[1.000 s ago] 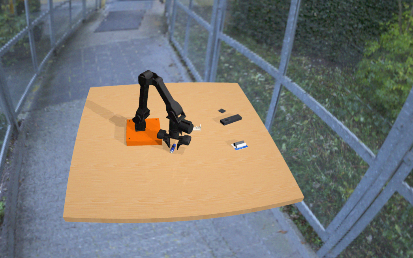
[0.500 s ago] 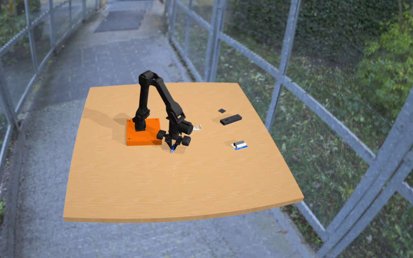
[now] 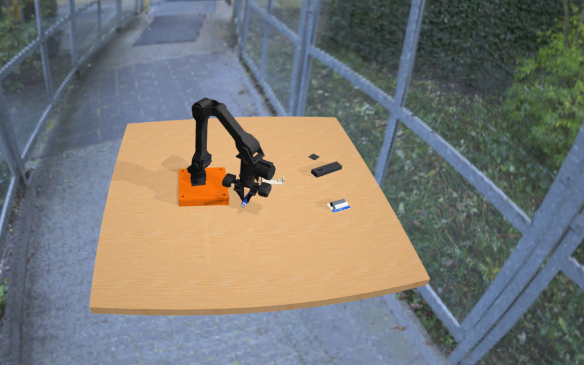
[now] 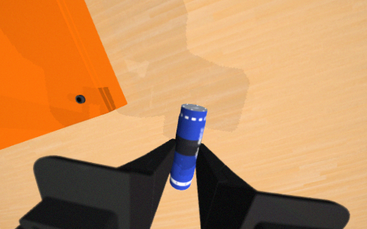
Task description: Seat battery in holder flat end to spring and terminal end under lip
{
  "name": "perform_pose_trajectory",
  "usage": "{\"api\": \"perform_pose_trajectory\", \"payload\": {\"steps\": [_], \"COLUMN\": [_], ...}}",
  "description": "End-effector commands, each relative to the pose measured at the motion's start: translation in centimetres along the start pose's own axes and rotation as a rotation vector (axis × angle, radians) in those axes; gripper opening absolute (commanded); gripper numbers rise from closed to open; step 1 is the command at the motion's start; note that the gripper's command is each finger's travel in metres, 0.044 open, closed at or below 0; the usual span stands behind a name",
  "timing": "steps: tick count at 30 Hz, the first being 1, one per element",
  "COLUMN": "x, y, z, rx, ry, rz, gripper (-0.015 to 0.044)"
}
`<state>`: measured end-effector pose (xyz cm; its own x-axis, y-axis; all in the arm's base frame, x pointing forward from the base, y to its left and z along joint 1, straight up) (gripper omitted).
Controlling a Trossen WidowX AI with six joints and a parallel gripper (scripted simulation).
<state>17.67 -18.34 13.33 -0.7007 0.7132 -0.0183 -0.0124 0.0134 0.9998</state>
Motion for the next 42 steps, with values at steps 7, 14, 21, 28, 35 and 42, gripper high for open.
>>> {"api": "perform_pose_trajectory", "payload": {"steps": [7,14,21,28,35,42], "x": [-1.6,-2.1,-2.1,-1.3,0.0,0.9], "y": [0.9,1.4,2.0,2.6,3.1,3.3], "z": [4.8,9.2,13.3,17.5,21.6,23.5], "rx": [-0.01,-0.028,-0.023,-0.022,-0.019,-0.019], "ry": [-0.238,-0.443,-0.659,-0.875,-1.092,-1.205], "rz": [-0.007,-0.009,-0.004,0.003,0.009,0.018], "gripper": [0.0058,0.0058,0.0058,0.0058,0.0058,0.0058]}}
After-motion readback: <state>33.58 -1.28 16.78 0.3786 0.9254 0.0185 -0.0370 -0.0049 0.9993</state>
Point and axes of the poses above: the point midway between the two fingers, 35 mm back from their tips, its own y axis back along the fingers, its own x axis across the jaws, z = x × y, the point moved 8 cm from there along y, back along the fingers, and after that the axes turned 14 degrees about -y, right-handed, at the moved point
